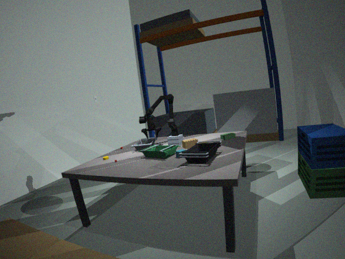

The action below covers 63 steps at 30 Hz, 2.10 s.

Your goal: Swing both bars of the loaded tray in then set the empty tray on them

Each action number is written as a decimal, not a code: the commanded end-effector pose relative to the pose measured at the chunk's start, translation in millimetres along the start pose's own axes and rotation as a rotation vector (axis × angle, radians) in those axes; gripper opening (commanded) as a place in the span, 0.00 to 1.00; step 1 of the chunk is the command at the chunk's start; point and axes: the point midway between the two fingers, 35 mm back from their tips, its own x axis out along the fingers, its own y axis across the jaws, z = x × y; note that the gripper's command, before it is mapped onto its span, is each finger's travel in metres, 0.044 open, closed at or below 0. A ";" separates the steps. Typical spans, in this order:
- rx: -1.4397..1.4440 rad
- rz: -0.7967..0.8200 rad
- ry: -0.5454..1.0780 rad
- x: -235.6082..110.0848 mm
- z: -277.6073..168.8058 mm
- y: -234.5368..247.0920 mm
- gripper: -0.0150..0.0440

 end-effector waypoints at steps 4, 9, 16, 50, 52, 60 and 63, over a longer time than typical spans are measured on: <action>0.010 -0.013 0.001 29.4 -0.4 0.3 1.00; 0.011 -0.015 0.000 49.6 -0.4 -0.4 1.00; 0.012 -0.017 -0.002 74.0 -0.1 -3.9 1.00; 0.012 -0.017 -0.002 74.7 -0.1 -4.1 0.49; 0.012 -0.017 -0.002 74.7 -0.1 -4.1 0.47; 0.012 -0.017 -0.002 74.7 -0.1 -4.1 0.38; 0.012 -0.017 -0.002 74.7 -0.1 -4.1 0.35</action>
